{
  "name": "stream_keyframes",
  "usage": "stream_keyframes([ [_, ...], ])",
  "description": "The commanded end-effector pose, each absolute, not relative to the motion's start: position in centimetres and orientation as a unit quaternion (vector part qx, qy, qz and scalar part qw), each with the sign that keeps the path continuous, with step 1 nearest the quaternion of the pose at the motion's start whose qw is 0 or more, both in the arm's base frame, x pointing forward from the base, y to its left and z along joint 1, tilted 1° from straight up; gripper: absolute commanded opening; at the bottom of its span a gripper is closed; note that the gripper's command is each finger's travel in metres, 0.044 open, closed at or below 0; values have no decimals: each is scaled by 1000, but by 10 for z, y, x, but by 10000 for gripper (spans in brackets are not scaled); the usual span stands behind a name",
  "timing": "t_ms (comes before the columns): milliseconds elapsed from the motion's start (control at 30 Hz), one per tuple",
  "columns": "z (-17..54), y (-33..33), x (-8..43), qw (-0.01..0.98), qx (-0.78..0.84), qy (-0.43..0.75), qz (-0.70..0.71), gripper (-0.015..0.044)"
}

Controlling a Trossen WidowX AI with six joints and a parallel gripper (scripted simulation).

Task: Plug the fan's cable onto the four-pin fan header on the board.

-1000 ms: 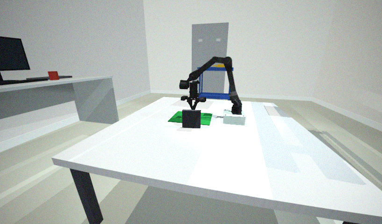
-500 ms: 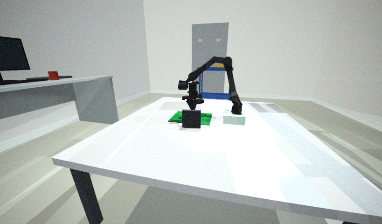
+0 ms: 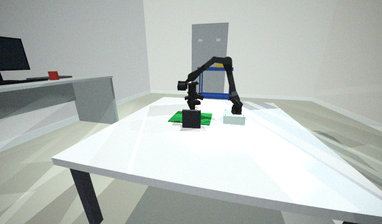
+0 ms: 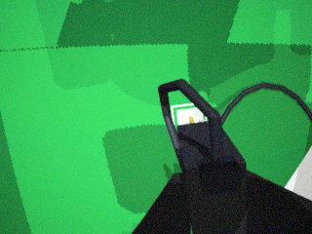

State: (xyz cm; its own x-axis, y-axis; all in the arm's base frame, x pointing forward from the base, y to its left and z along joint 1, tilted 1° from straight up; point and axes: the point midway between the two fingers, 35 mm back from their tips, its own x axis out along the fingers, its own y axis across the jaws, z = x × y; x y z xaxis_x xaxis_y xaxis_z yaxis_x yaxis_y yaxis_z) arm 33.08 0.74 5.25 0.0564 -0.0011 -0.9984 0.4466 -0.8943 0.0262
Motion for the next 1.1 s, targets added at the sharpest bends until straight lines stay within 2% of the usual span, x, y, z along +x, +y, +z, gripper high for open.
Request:
stream_keyframes([
  [0,52,8,331,160,709,148,-670,0],
  [1067,33,10,337,159,710,148,-670,0],
])
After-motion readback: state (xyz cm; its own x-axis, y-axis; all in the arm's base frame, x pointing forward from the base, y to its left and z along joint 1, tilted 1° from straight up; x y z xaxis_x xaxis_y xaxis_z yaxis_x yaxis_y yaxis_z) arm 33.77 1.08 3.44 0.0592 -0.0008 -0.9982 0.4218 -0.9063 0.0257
